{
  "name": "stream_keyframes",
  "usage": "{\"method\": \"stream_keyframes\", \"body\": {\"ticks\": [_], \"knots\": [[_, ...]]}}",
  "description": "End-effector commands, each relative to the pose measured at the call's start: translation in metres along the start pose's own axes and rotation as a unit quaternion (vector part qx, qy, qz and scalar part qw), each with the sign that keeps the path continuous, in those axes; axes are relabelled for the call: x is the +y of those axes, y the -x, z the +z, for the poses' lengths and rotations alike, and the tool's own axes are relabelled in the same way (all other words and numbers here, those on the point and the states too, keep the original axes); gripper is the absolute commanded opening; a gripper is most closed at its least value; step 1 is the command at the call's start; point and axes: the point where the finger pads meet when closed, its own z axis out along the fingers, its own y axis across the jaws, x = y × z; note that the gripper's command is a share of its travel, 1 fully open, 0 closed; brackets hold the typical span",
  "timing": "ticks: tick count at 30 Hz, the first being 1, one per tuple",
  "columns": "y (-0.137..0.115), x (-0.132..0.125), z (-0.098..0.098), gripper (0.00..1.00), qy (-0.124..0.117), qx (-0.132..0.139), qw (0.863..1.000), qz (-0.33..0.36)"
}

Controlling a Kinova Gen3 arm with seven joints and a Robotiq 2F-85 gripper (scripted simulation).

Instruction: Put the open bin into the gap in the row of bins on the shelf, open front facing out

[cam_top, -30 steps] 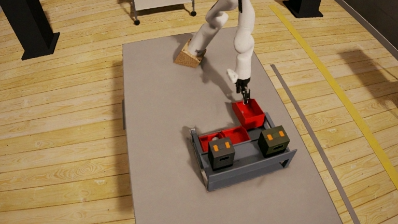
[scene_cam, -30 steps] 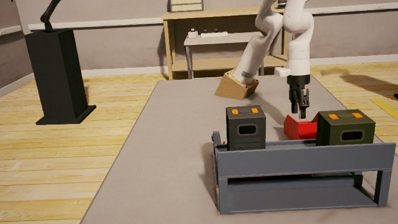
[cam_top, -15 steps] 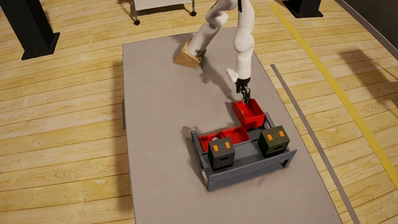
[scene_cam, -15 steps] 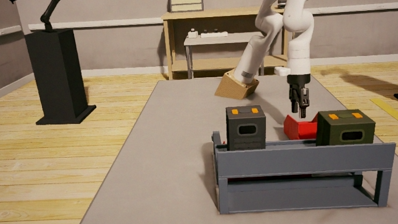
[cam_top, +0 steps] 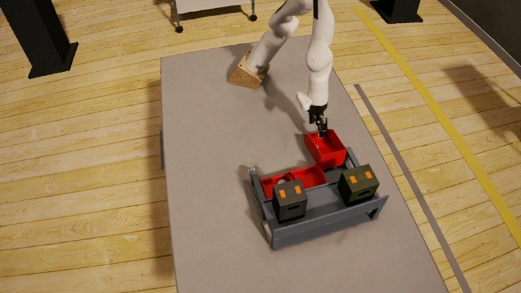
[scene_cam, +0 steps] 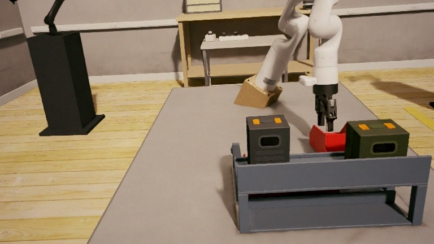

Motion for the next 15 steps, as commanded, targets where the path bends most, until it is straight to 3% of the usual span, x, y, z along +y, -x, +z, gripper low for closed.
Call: {"method": "stream_keyframes", "body": {"ticks": [1, 15], "knots": [[0.0008, 0.0000, 0.0001, 1.00, 0.000, 0.000, 1.000, -0.001], [0.0006, -0.0003, 0.0099, 1.00, 0.000, 0.000, 1.000, -0.001]]}}
